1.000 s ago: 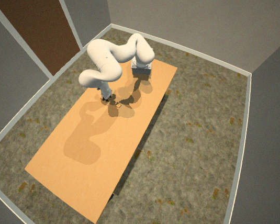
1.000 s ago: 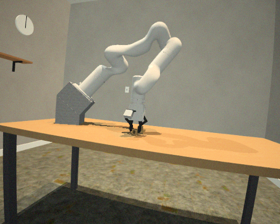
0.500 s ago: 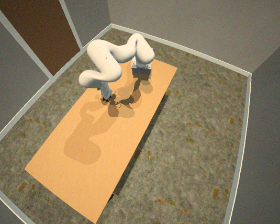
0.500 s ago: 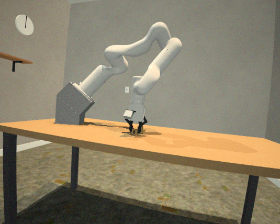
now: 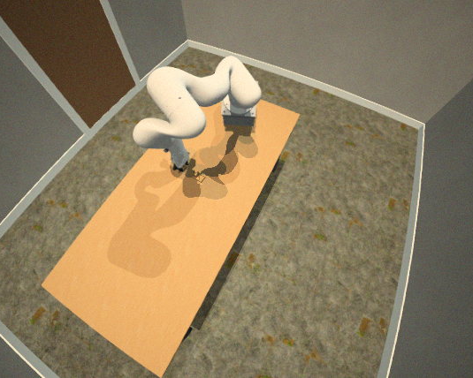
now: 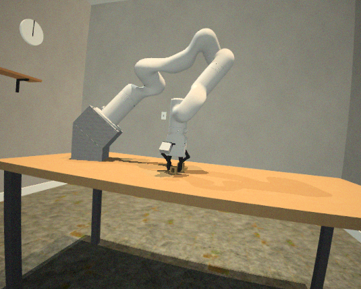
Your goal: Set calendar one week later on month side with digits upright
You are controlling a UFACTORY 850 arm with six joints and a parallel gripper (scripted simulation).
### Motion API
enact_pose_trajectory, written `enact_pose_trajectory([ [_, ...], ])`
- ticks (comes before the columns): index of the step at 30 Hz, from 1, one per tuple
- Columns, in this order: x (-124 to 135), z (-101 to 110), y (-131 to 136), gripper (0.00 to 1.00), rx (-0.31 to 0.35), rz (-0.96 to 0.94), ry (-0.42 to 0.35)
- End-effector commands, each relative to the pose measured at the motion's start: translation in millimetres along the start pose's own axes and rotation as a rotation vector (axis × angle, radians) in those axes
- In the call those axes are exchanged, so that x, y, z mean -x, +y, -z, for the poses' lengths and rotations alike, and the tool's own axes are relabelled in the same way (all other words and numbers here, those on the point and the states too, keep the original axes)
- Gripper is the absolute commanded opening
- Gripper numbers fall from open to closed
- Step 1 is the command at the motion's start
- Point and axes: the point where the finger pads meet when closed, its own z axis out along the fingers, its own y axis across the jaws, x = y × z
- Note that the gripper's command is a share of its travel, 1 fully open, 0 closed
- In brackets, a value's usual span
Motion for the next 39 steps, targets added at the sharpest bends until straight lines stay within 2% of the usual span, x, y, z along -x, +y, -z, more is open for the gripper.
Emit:
enact_pose_trajectory([
  [1, -0.2, 0.3, -0.4, 0.49, -0.001, 0.0, 0.0],
  [8, -0.2, 0.3, -0.4, 0.49, -0.001, 0.0, 0.0],
  [9, -0.2, 0.3, -0.4, 0.29, -0.001, 0.0, 0.0],
  [39, -0.2, 0.3, -0.4, 0.29, -0.001, 0.0, 0.0],
])
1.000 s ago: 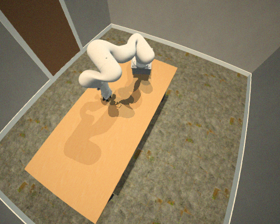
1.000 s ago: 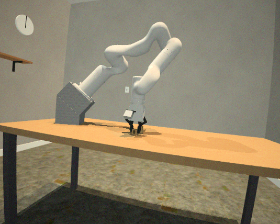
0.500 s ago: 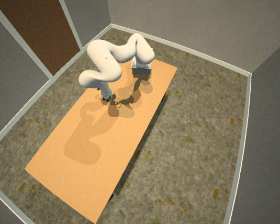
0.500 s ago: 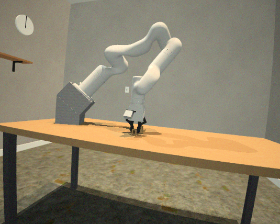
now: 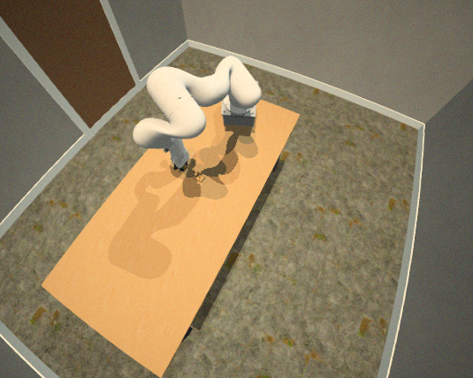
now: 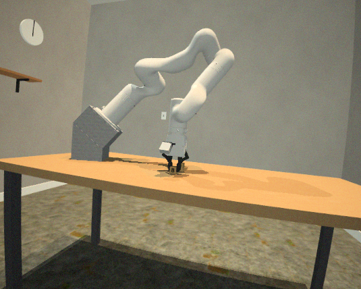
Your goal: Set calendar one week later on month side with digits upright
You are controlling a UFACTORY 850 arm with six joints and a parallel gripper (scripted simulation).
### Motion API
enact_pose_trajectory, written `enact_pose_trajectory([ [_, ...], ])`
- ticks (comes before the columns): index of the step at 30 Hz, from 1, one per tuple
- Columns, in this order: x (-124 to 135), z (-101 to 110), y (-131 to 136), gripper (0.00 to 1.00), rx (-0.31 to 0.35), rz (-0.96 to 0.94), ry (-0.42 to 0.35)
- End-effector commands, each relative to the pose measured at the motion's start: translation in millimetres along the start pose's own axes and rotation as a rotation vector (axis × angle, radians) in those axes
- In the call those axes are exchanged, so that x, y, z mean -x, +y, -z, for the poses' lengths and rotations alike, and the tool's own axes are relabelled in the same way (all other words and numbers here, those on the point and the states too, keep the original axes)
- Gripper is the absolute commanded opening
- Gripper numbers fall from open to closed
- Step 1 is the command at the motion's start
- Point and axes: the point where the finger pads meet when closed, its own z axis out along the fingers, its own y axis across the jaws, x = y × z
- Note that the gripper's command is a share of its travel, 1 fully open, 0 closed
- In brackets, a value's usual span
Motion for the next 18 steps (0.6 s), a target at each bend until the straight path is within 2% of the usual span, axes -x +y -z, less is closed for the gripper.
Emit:
enact_pose_trajectory([
  [1, 0, 0, 0, 0.29, -0.001, 0.0, 0.0],
  [8, 0, 8, 0, 0.29, -0.001, 0.0, 0.0],
  [15, 0, 56, 0, 0.29, -0.001, 0.0, 0.0],
  [17, 0, 56, 0, 0.29, -0.001, 0.0, 0.0],
  [18, 0, 64, 0, 0.29, -0.001, 0.0, 0.0],
])
